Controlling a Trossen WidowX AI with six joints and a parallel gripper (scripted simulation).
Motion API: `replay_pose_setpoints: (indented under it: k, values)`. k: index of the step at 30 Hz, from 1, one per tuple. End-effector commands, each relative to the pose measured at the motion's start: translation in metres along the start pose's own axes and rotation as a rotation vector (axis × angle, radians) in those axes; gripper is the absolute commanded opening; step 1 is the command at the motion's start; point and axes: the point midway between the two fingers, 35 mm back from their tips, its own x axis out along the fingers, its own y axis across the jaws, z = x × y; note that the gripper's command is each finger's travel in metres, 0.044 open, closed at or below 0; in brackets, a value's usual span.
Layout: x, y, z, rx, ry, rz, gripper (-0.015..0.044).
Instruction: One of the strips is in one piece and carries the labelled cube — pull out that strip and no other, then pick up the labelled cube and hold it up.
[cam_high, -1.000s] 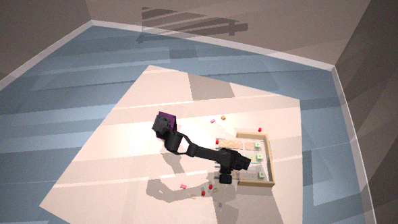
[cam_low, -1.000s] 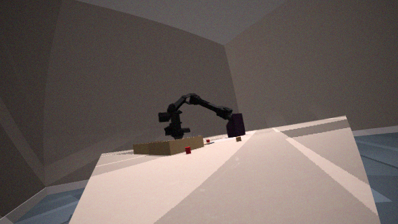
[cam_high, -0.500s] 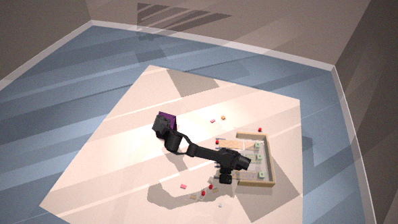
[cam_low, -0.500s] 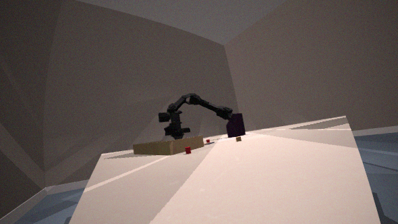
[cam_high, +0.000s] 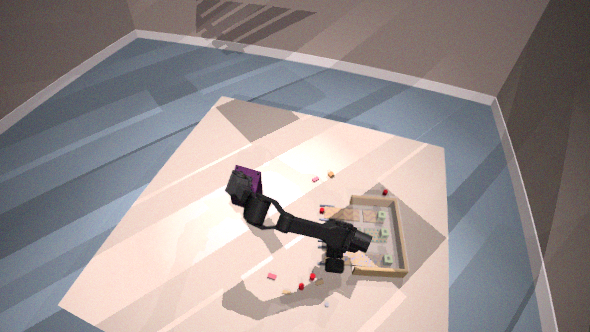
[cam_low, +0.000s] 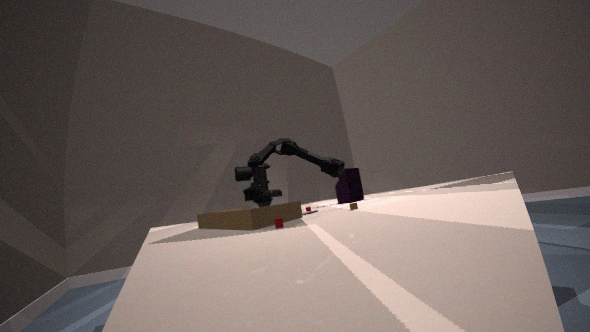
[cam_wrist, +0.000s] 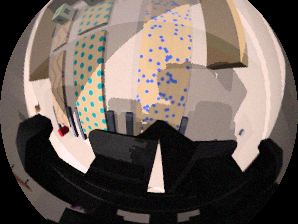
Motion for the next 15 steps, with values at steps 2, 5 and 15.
replay_pose_setpoints:
  k: [2,5,15]
  values:
    - [0.0042,0.0014,0.0000,-0.005,0.004,0.004,0.0000]
    - [0.0045,0.0013,0.0001,-0.005,0.004,0.004,0.0000]
    - [0.0055,0.0012,0.0005,-0.005,0.004,0.004,0.0000]
